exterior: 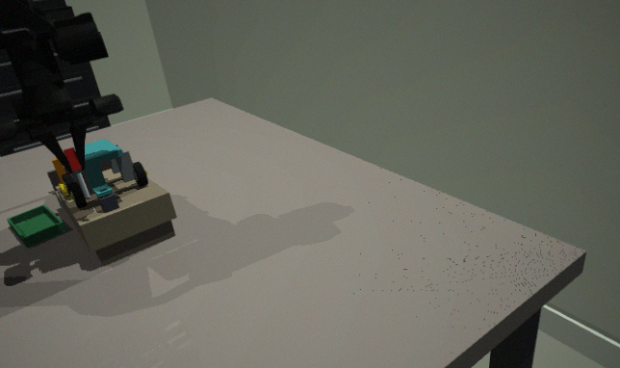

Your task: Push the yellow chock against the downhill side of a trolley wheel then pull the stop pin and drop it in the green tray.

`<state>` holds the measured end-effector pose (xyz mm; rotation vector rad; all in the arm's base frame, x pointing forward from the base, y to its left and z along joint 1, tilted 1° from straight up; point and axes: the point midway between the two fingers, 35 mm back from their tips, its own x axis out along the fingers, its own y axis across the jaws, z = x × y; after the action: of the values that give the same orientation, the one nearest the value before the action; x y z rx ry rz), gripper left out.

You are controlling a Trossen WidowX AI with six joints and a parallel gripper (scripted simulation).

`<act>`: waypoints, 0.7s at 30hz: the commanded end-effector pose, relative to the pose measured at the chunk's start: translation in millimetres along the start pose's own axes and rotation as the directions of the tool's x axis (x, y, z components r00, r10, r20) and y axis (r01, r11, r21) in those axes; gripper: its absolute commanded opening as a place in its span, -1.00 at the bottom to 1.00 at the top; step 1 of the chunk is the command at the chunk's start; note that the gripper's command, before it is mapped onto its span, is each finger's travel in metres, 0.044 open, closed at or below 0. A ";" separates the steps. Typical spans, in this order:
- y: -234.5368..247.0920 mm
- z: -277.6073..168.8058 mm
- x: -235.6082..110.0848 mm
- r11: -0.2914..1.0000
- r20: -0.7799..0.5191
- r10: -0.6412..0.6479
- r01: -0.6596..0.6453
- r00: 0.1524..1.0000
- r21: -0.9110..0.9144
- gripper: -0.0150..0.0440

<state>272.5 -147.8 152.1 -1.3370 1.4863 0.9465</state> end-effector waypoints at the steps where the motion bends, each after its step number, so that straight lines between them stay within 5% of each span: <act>1: 15.0 -0.8 -1.3 1.000 -0.001 -0.013 0.013 1.000 -0.001 -0.49; 21: 55.4 2.1 -2.7 1.000 0.000 -0.009 0.009 1.000 -0.002 -0.49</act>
<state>219.2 -143.0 151.9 -1.3413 1.4877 0.9456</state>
